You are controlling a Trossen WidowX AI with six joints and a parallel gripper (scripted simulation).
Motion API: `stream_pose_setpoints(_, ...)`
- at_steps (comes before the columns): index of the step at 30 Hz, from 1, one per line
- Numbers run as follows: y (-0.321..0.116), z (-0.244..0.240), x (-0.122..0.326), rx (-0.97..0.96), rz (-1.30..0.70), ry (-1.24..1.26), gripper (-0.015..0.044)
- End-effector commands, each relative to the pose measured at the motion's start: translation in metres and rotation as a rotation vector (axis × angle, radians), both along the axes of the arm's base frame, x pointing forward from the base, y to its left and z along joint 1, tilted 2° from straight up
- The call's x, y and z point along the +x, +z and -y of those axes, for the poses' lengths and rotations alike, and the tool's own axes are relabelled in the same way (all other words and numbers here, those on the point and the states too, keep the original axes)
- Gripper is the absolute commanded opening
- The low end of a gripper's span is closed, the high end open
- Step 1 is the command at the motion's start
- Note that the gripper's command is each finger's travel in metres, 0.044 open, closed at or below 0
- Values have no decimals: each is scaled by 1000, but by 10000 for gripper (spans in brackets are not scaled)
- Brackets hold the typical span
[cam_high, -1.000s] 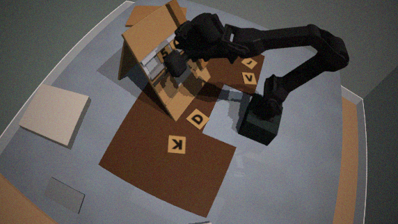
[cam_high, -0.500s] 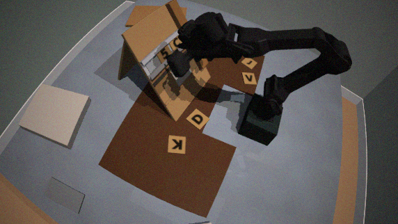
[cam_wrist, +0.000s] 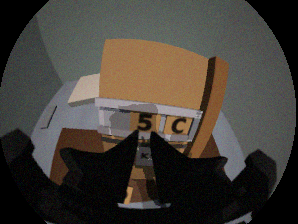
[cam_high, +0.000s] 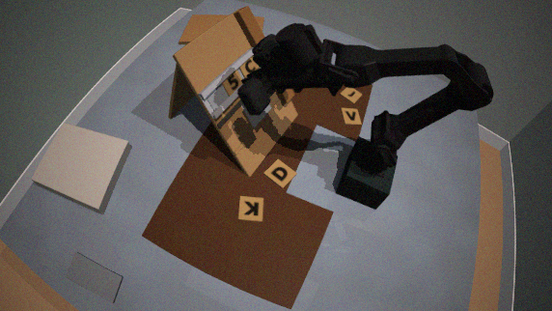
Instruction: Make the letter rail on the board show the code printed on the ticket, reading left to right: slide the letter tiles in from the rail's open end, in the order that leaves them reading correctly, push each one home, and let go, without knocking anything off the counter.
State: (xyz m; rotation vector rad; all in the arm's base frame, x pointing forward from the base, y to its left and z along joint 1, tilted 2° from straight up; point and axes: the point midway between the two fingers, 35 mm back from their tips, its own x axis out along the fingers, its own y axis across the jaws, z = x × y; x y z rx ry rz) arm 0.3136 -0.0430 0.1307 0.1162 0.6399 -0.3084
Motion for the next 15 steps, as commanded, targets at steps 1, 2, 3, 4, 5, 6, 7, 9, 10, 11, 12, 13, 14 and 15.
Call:
stream_pose_setpoints(1,0,0,0,0,0,0,0)
stream_pose_setpoints(2,0,0,0,0,0,0,0)
stream_pose_setpoints(3,0,0,0,0,0,0,0)
stream_pose_setpoints(4,0,0,0,0,0,0,0)
stream_pose_setpoints(5,0,0,0,0,0,0,0)
stream_pose_setpoints(6,0,0,0,0,0,0,0)
stream_pose_setpoints(7,0,0,0,0,0,0,0)
stream_pose_setpoints(9,0,0,0,0,0,0,0)
stream_pose_setpoints(10,0,0,1,2,-6,1,0)
stream_pose_setpoints(11,0,-1,3,8,-24,3,0)
stream_pose_setpoints(12,0,-2,6,18,-55,6,0)
stream_pose_setpoints(13,1,-3,9,30,-93,9,0)
stream_pose_setpoints(14,1,-5,13,43,-132,12,0)
stream_pose_setpoints(15,1,-6,16,56,-170,15,0)
